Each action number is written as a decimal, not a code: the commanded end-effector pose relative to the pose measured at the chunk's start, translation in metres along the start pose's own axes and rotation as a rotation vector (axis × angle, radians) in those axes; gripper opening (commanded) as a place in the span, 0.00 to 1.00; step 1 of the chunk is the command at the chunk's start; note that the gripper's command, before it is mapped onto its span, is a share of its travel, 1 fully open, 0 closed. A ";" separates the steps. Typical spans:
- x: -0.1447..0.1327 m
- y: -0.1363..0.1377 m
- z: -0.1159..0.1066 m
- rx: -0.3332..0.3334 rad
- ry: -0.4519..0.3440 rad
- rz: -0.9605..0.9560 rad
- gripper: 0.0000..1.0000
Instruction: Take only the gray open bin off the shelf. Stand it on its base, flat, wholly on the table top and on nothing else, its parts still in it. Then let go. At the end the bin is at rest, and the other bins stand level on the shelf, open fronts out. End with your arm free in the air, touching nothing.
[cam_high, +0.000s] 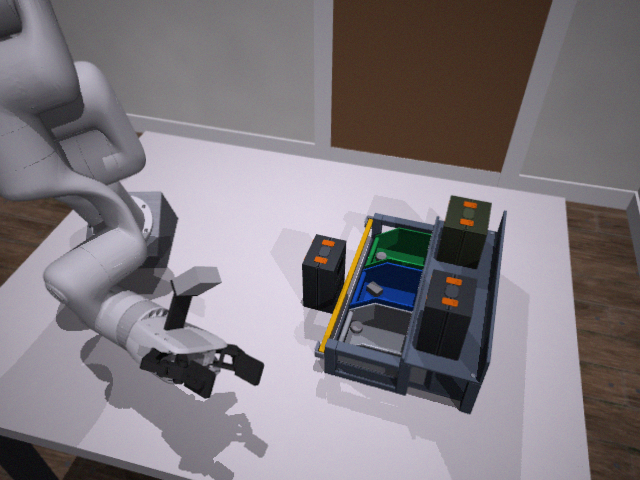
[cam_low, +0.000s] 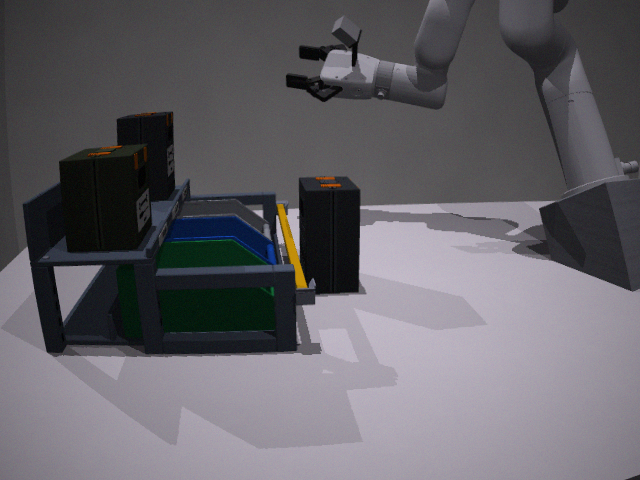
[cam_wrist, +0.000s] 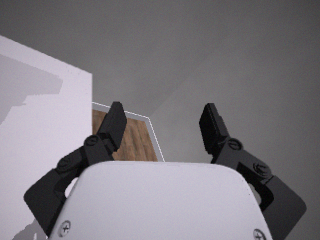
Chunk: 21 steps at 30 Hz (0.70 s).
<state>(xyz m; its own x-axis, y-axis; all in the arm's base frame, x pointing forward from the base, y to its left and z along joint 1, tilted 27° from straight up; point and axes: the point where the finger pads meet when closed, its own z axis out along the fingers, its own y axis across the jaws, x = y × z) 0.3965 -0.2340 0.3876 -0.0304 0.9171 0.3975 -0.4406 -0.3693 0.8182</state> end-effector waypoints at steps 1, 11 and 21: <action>0.001 0.000 0.003 -0.002 0.002 -0.001 1.00; 0.001 0.000 0.006 -0.002 0.002 -0.001 1.00; 0.042 -0.024 -0.012 0.146 -0.143 0.156 1.00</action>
<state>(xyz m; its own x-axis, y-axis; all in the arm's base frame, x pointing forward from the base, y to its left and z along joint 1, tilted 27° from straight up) 0.4000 -0.2229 0.3850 -0.0257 0.8984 0.4384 -0.4134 -0.4089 0.8136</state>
